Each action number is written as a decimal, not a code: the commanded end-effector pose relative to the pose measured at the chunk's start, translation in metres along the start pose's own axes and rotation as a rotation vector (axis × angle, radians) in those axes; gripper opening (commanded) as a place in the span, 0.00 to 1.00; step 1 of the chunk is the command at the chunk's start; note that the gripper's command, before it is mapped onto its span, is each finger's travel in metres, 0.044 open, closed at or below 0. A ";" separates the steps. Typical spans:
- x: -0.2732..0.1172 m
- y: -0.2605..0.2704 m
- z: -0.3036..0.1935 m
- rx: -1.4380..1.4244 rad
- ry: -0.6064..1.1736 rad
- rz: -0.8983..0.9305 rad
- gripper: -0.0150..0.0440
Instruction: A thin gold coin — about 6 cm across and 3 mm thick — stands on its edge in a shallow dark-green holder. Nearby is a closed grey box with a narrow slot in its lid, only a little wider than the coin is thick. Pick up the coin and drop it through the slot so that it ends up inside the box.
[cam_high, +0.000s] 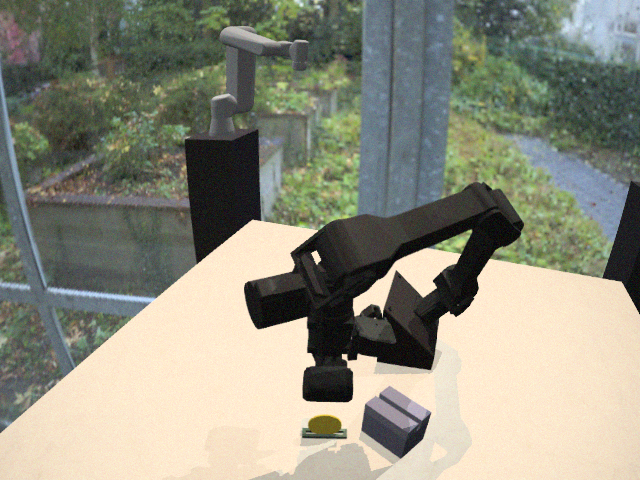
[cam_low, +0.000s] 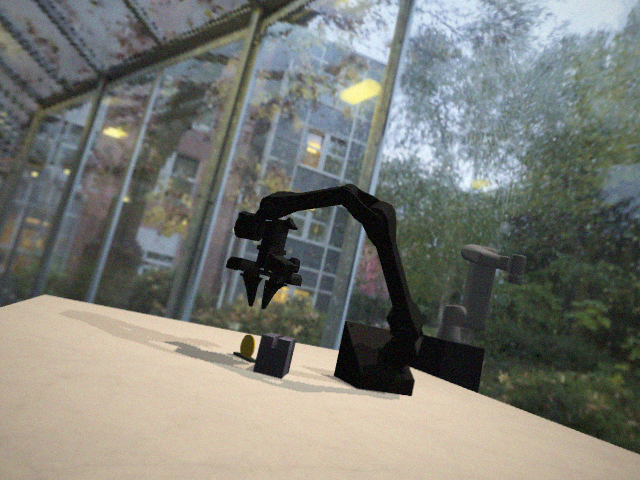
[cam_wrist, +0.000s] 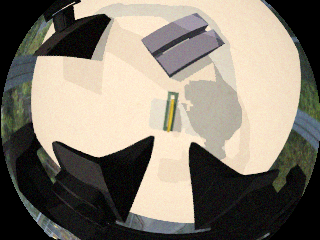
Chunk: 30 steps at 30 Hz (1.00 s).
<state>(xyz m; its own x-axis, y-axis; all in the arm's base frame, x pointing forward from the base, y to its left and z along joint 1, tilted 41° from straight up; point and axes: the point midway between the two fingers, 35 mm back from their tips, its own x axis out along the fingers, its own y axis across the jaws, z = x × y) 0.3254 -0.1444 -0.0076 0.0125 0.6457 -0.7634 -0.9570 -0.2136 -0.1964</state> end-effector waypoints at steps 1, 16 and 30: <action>0.001 0.001 0.000 -0.018 -0.001 0.008 0.53; 0.051 0.001 -0.001 -0.019 -0.002 0.008 0.53; 0.074 0.001 -0.002 -0.019 -0.002 0.007 0.53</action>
<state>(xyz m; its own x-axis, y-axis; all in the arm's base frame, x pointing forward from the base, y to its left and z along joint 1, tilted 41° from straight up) 0.3262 -0.1013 -0.0626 0.0028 0.6424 -0.7663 -0.9499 -0.2378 -0.2028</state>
